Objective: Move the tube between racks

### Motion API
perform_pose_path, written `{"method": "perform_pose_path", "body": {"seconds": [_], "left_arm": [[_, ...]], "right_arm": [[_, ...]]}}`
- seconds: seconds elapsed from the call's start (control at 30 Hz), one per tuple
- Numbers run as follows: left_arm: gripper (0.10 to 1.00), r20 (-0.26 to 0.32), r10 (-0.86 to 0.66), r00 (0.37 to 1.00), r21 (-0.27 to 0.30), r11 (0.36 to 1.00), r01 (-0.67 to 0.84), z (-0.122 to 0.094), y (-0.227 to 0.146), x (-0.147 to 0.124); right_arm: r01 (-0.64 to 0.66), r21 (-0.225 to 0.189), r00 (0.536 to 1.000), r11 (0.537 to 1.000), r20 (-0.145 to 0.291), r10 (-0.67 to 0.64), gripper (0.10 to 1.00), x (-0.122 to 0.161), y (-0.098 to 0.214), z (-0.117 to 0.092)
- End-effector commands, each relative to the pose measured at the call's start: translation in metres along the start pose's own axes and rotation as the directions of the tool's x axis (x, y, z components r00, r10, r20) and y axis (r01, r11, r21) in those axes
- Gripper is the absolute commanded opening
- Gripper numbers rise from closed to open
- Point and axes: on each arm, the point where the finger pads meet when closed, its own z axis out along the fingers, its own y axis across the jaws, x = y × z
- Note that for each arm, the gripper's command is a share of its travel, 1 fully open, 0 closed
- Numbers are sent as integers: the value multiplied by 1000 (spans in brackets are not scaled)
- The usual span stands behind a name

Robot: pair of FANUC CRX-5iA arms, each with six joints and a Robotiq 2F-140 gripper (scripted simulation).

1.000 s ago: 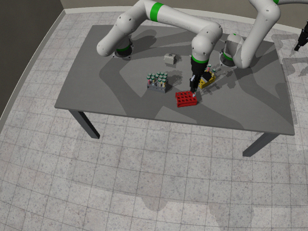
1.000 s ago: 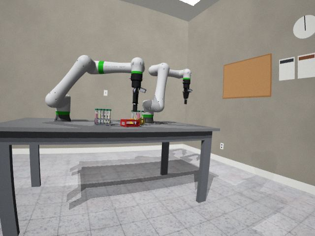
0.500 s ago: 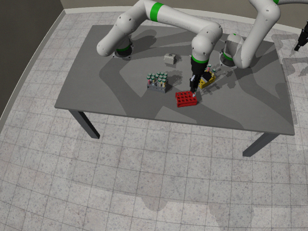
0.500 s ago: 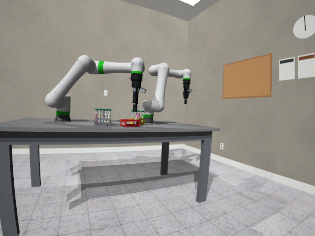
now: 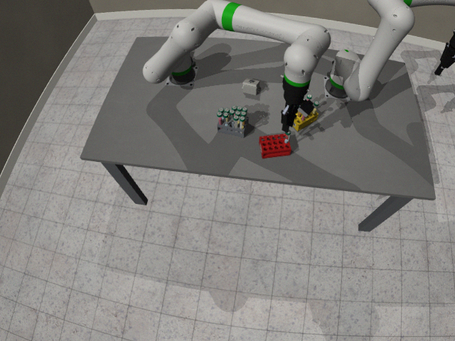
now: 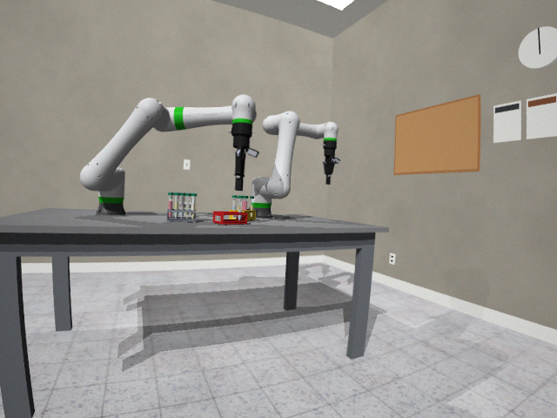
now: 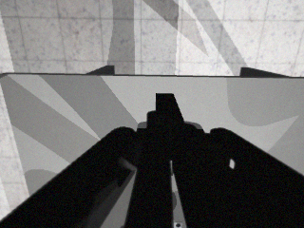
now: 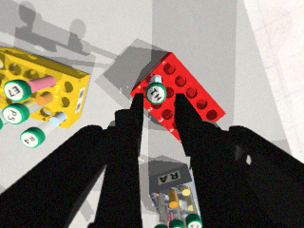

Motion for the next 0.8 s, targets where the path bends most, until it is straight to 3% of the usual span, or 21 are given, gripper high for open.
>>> {"method": "perform_pose_path", "body": {"seconds": [0.0, 0.53, 0.77], "left_arm": [[99, -2, 0, 1000, 0, 1000, 0, -1, 0, 0], [99, -2, 0, 1000, 0, 1000, 0, -1, 0, 0], [99, -2, 0, 1000, 0, 1000, 0, -1, 0, 0]], "right_arm": [[0, 0, 1000, 1000, -2, 0, 282, 0, 0, -9], [0, 0, 1000, 1000, -2, 0, 282, 0, 0, -40], [-166, 0, 986, 986, -2, 166, 273, -30, -12, -40]]}}
